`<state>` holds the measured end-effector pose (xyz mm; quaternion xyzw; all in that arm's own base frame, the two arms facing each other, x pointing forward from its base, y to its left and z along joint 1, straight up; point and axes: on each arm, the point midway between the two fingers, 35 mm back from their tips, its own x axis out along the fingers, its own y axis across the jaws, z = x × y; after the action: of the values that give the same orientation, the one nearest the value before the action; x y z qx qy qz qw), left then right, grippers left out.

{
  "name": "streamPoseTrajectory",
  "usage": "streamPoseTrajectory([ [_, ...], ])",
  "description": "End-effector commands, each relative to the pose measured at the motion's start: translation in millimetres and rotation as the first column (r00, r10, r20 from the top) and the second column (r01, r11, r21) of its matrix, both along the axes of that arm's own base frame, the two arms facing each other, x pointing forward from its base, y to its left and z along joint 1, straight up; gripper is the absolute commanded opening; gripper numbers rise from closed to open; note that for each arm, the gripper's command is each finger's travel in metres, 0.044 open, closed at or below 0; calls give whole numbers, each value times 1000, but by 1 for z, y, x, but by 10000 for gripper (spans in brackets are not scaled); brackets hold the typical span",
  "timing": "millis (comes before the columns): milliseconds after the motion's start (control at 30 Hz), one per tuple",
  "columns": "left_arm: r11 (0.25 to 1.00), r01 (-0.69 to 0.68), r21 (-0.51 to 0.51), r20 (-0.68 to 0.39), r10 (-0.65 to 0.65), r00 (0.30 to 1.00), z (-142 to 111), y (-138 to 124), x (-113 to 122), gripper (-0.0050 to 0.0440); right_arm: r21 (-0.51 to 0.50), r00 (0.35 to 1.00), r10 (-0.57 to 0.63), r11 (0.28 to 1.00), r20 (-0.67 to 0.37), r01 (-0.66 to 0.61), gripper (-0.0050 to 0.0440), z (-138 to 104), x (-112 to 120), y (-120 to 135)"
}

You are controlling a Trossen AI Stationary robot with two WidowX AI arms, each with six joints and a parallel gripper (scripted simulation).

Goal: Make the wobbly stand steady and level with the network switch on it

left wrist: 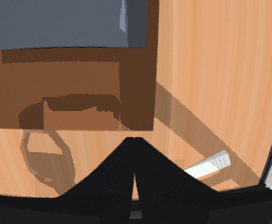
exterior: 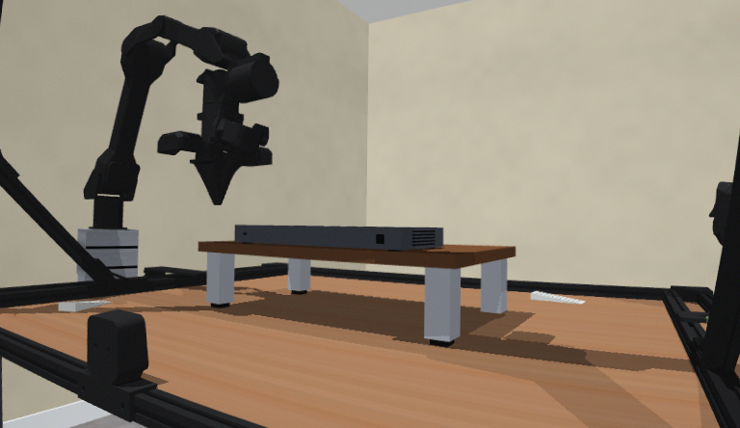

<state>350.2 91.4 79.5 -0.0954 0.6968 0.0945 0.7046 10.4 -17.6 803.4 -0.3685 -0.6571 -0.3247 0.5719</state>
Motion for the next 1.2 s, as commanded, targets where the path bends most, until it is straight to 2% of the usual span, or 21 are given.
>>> streamPoseTrajectory([
  [0,1000,0,0,0,0,1000,0,0,0,0,44,1000,-8,999,-26,9,240,0,10,-16],
  [133,1000,0,0,0,0,1000,0,0,0,0,210,990,-30,976,-137,59,240,-8,49,-78],
  [267,1000,0,0,0,0,1000,0,0,0,0,359,966,-33,925,-255,126,240,-23,79,-126],
  [333,1000,0,0,0,0,1000,0,0,0,0,425,949,-26,890,-314,165,240,-34,96,-154],
  [367,1000,0,0,0,0,1000,0,0,0,0,425,949,-26,890,-314,165,240,-38,104,-167],
  [567,1000,0,0,0,0,1000,0,0,0,0,424,948,-24,891,-316,164,240,-42,103,-166],
  [767,1000,0,0,0,0,1000,0,0,0,0,578,878,27,763,-477,290,240,-92,152,-246],
  [900,1000,0,0,0,0,1000,0,0,0,0,645,815,87,661,-573,383,240,-126,173,-281],
  [933,1000,0,0,0,0,1000,0,0,0,0,645,815,87,661,-573,383,240,-134,179,-291],
  [1100,1000,0,0,0,0,1000,0,0,0,0,645,815,87,661,-573,383,240,-137,181,-295],
  [1133,1000,0,0,0,0,1000,0,0,0,0,644,817,87,664,-570,379,240,-133,178,-289],
  [1167,1000,0,0,0,0,1000,0,0,0,0,656,800,105,638,-591,402,240,-145,184,-300],
])
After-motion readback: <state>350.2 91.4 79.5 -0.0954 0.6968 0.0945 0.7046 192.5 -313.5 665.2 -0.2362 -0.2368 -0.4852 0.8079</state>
